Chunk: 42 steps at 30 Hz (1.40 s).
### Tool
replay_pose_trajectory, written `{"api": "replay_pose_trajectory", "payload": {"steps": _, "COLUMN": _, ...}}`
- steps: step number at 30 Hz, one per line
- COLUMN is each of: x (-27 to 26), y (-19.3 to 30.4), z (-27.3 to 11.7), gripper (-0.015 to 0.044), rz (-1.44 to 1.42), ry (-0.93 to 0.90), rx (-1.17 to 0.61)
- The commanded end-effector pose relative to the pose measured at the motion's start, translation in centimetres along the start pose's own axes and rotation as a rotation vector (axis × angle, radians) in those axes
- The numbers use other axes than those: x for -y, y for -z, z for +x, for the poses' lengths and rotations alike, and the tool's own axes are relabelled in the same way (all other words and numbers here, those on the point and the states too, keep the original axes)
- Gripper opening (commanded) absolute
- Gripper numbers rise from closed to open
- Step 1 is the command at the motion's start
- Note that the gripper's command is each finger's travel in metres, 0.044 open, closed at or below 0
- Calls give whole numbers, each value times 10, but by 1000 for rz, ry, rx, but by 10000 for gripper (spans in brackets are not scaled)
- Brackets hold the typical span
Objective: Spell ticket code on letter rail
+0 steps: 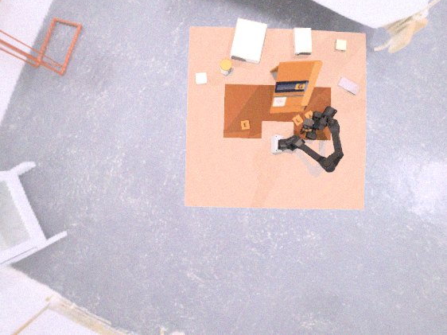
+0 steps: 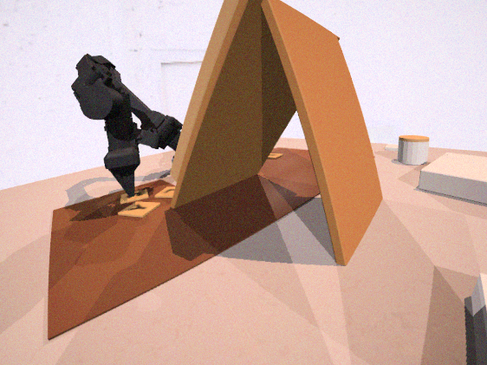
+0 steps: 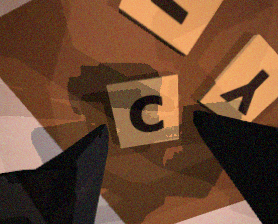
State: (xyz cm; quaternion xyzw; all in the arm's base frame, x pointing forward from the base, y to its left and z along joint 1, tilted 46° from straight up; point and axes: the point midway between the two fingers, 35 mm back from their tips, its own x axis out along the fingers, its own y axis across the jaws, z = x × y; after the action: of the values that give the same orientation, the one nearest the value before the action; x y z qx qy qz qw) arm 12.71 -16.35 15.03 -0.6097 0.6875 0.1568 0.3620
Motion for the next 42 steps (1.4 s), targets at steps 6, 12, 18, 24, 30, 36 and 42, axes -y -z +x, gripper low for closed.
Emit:
{"api": "replay_pose_trajectory", "payload": {"steps": 6, "x": -2, "y": -2, "z": 13, "gripper": 340, "rz": -8, "ry": -3, "rx": 4}}
{"api": "replay_pose_trajectory", "payload": {"steps": 12, "x": -2, "y": -2, "z": 13, "gripper": 340, "rz": -8, "ry": -3, "rx": 4}}
{"api": "replay_pose_trajectory", "payload": {"steps": 18, "x": -2, "y": -2, "z": 13, "gripper": 340, "rz": -8, "ry": -3, "rx": 4}}
{"api": "replay_pose_trajectory", "payload": {"steps": 24, "x": -2, "y": -2, "z": 13, "gripper": 274, "rz": -8, "ry": -3, "rx": 4}}
{"api": "replay_pose_trajectory", "payload": {"steps": 30, "x": -2, "y": -2, "z": 13, "gripper": 234, "rz": -8, "ry": -3, "rx": 4}}
{"api": "replay_pose_trajectory", "payload": {"steps": 36, "x": -2, "y": -1, "z": 10, "gripper": 135, "rz": -8, "ry": -3, "rx": 4}}
{"api": "replay_pose_trajectory", "payload": {"steps": 42, "x": -3, "y": -3, "z": 7, "gripper": 0, "rz": -8, "ry": -4, "rx": 4}}
